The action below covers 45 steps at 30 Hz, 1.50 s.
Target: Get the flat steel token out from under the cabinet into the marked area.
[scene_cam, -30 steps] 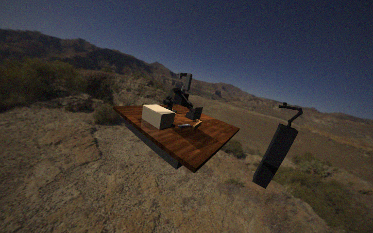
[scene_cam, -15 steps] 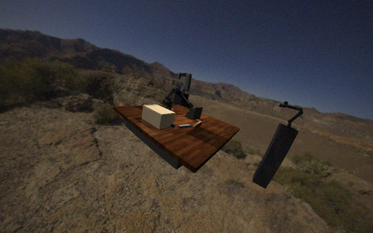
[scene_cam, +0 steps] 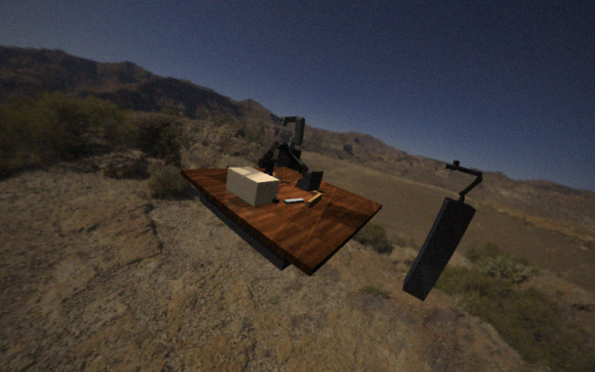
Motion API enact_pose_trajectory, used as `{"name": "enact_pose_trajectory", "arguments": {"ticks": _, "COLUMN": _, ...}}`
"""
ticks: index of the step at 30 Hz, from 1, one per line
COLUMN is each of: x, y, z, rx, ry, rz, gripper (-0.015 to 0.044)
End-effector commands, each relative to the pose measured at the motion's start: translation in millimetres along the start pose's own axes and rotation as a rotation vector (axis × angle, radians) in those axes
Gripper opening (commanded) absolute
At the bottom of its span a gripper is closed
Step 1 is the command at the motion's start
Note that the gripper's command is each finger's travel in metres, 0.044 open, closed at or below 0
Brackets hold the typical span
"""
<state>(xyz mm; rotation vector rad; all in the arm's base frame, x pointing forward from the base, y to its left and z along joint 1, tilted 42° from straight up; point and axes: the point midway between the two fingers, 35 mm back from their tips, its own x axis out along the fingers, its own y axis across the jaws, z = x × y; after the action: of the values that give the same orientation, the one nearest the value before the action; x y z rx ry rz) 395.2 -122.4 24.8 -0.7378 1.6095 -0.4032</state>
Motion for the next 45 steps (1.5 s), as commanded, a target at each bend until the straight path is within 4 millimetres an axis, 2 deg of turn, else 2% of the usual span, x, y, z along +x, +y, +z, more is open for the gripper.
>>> {"name": "enact_pose_trajectory", "arguments": {"ticks": 1, "x": 0, "y": 0, "z": 6, "rx": 0.004, "ry": -0.002, "rz": -0.002, "gripper": 0.0000}}
{"name": "enact_pose_trajectory", "arguments": {"ticks": 8, "x": 0, "y": 1, "z": 11, "rx": 0.005, "ry": -0.003, "rz": -0.002, "gripper": 0.0000}}
{"name": "enact_pose_trajectory", "arguments": {"ticks": 18, "x": 2, "y": 15, "z": 11, "rx": 0.004, "ry": -0.003, "rz": -0.001, "gripper": 0.0000}}
{"name": "enact_pose_trajectory", "arguments": {"ticks": 29, "x": 2, "y": 16, "z": 11, "rx": 0.004, "ry": -0.003, "rz": -0.001, "gripper": 0.0000}}
{"name": "enact_pose_trajectory", "arguments": {"ticks": 45, "x": 2, "y": 15, "z": -2, "rx": 0.004, "ry": -0.002, "rz": -0.001, "gripper": 0.0000}}
